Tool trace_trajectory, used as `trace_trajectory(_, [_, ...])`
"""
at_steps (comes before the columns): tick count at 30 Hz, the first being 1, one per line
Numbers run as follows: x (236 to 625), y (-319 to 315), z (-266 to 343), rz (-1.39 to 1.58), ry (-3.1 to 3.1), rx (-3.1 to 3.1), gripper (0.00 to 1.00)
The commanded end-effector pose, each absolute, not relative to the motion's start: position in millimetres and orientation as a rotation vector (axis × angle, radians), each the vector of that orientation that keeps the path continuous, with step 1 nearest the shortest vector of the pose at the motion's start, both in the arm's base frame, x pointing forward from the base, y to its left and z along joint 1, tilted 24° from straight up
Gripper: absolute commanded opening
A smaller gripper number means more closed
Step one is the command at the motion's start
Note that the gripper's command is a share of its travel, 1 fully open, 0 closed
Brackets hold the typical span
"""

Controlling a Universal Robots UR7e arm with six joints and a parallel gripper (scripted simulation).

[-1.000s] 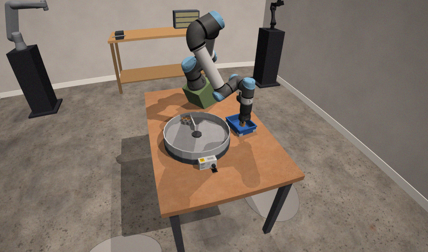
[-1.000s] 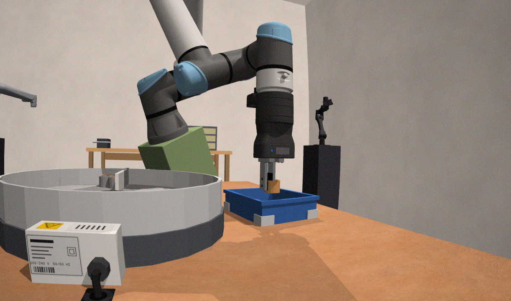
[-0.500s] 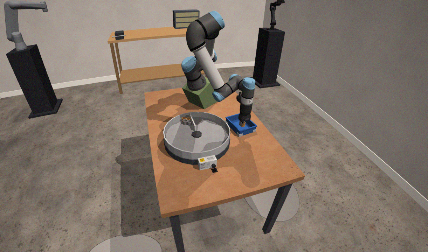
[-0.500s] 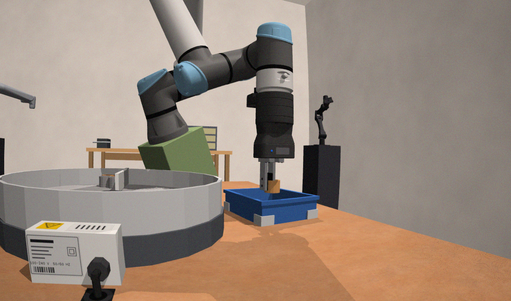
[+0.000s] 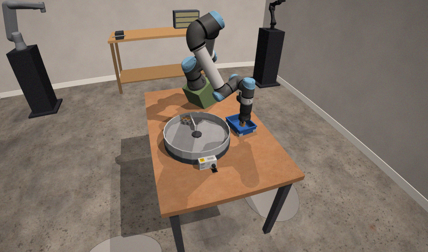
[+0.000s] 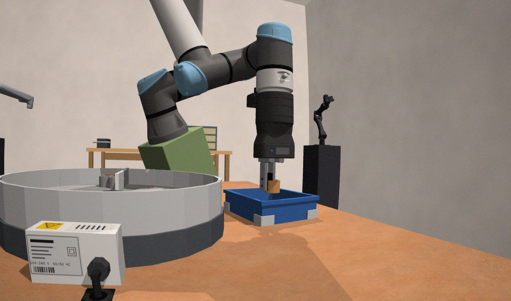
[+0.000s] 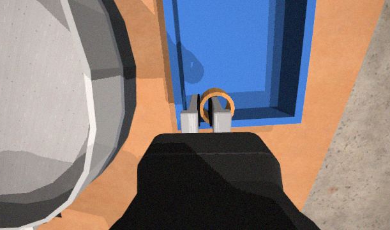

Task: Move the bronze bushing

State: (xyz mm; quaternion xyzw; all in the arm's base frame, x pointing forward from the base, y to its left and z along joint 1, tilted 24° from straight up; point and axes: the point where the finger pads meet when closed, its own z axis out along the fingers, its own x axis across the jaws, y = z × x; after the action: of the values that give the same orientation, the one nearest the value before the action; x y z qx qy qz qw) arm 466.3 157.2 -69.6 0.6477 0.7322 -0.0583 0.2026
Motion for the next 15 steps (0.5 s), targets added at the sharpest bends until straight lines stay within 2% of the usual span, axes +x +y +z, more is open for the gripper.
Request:
trace_trajectory(1, [465.2, 156.3, -70.6, -0.165, 2.045, 1.81, 0.0])
trace_trajectory(15, [464.2, 155.6, -71.6, -0.168, 2.046, 1.811, 0.0])
